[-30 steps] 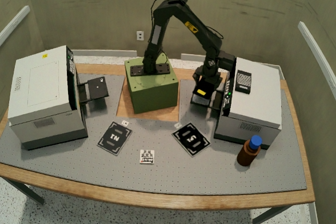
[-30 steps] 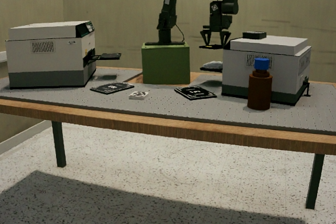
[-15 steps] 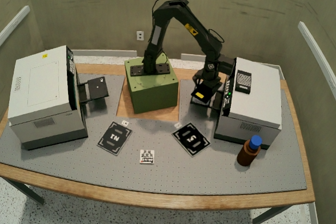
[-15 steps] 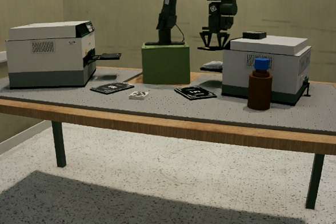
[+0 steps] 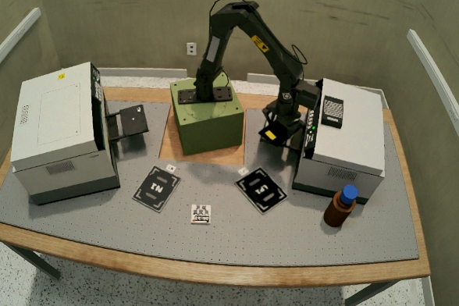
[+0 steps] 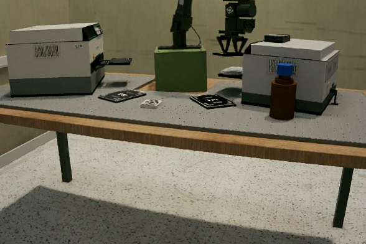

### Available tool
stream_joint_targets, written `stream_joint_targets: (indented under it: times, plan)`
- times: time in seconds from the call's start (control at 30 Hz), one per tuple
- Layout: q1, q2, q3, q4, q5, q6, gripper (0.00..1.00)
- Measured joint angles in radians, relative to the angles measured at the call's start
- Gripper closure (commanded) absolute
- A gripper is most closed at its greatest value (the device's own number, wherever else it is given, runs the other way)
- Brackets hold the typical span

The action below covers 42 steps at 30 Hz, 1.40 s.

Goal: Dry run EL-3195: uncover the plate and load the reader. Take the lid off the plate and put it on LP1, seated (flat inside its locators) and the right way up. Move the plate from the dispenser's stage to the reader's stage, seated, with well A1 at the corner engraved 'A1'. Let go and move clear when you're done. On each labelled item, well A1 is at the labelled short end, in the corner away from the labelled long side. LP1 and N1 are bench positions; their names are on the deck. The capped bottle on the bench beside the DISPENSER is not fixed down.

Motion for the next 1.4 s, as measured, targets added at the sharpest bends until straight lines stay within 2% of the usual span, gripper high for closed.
stream_joint_targets:
  times: [0.3, 0.5, 1.4]
  plan:
    - [0.004, 0.0, 0.0, 0.007, 0.002, 0.077, 0.15]
    - [-0.04, 0.016, 0.0, 0.018, 0.009, 0.11, 0.15]
    - [-0.125, 0.048, 0.017, 0.052, 0.025, 0.296, 0.15]
